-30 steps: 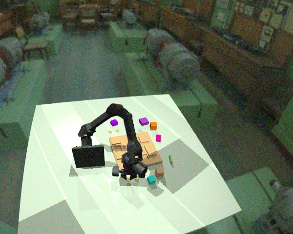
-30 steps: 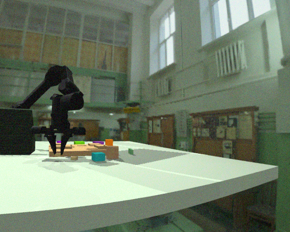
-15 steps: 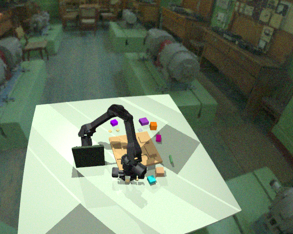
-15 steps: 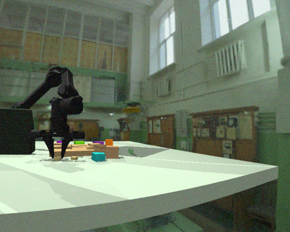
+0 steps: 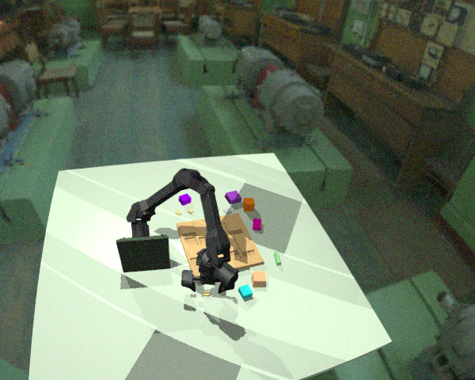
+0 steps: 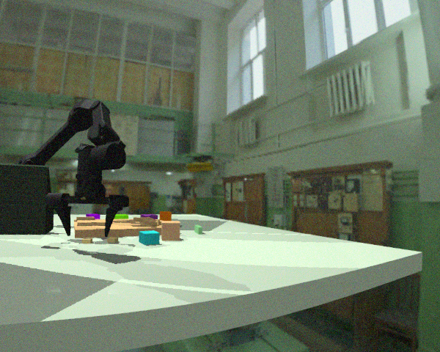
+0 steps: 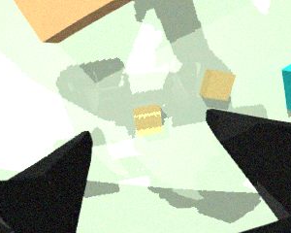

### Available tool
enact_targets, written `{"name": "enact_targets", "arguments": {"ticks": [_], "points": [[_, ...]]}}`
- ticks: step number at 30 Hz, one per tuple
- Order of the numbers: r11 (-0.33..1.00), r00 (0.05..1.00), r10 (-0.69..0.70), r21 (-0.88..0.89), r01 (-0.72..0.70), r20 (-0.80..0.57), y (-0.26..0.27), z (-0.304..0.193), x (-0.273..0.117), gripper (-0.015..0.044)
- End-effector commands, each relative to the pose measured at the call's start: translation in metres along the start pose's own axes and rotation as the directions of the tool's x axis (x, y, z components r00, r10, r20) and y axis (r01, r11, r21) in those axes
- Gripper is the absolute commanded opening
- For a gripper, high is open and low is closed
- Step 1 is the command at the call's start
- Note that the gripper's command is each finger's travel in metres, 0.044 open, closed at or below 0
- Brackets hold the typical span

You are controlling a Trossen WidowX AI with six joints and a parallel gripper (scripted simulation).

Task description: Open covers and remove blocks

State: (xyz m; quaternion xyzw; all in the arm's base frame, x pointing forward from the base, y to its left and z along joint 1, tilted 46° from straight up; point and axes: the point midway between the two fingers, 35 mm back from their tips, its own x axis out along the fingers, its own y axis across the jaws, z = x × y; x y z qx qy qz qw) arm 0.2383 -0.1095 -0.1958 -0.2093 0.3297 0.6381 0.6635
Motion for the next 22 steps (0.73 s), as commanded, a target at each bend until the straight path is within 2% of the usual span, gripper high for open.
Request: {"name": "enact_targets", "arguments": {"ticks": [1, 19, 22], "points": [[1.0, 1.0, -0.001, -0.006, 0.001, -0.007, -0.002, -0.001, -0.014, 0.044], [1.0, 1.0, -0.001, -0.001, 0.001, -0.004, 0.001, 0.0, -0.067, 0.044], [0.997, 0.999, -0.04, 0.058, 0.042, -0.033, -0.005, -0.004, -0.078, 0.044]]}}
